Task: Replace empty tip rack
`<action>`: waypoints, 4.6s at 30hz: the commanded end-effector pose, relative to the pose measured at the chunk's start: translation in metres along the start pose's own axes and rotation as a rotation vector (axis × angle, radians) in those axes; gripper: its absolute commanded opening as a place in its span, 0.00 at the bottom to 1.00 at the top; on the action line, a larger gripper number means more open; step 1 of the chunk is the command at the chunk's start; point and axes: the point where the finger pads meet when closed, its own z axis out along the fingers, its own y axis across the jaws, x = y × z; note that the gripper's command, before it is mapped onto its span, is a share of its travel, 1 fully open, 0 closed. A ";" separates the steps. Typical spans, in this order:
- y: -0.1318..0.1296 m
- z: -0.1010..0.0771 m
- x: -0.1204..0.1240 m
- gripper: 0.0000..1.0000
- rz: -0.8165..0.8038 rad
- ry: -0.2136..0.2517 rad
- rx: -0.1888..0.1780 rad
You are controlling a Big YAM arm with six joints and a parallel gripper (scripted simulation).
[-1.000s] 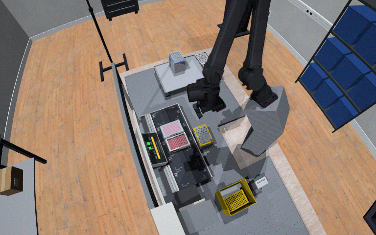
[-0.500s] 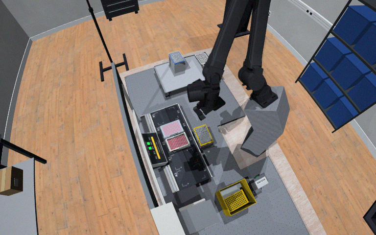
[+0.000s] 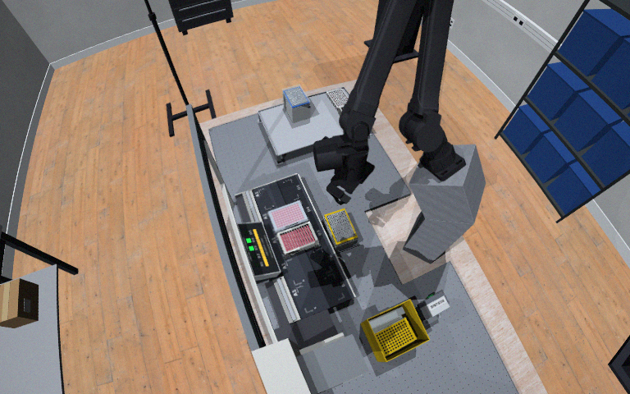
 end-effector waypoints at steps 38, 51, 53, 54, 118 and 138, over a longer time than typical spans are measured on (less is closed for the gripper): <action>0.000 -0.002 -0.006 1.00 -0.666 -0.007 0.001; 0.000 -0.002 -0.006 1.00 -0.906 -0.007 0.002; 0.000 -0.002 -0.006 1.00 -0.926 -0.007 0.002; 0.000 -0.002 -0.006 1.00 -0.941 -0.007 0.002; -0.002 -0.002 -0.005 1.00 -1.996 -0.006 0.005; -0.002 -0.002 -0.005 1.00 -2.316 -0.005 0.006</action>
